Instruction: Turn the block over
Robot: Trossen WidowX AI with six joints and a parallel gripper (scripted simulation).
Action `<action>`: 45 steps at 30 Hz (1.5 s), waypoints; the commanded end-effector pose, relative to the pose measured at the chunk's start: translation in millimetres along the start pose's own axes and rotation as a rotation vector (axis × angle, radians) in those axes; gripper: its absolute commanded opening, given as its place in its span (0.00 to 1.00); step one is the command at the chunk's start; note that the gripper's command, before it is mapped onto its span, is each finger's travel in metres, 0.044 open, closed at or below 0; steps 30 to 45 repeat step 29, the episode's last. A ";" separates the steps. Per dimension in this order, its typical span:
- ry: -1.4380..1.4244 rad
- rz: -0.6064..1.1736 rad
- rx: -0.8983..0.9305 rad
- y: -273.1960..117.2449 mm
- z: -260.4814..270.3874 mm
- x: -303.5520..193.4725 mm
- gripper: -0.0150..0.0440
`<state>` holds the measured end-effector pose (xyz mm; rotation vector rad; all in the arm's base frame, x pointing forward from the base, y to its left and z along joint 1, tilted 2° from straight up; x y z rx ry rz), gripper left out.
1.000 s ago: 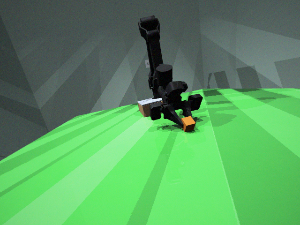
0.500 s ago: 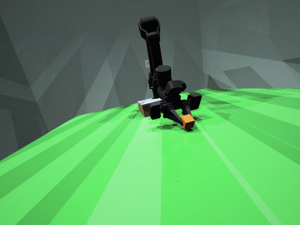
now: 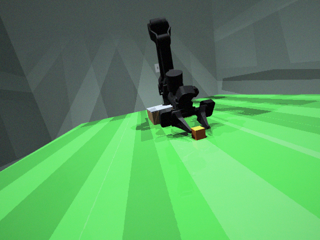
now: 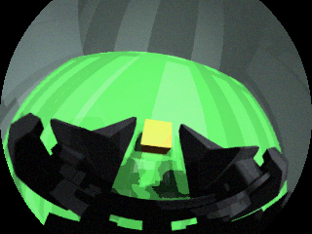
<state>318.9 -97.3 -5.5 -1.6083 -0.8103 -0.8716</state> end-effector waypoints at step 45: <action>0.002 -0.001 0.004 -0.1 0.4 -0.1 1.00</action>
Point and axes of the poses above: the point midway between the two fingers, 35 mm back from their tips, its own y axis out along the fingers, its own z axis across the jaws, x = y × z, the point moved 4 cm from there along -y, back along the fingers, and after that the axes turned 7 degrees about -y, right-handed, at the moved point
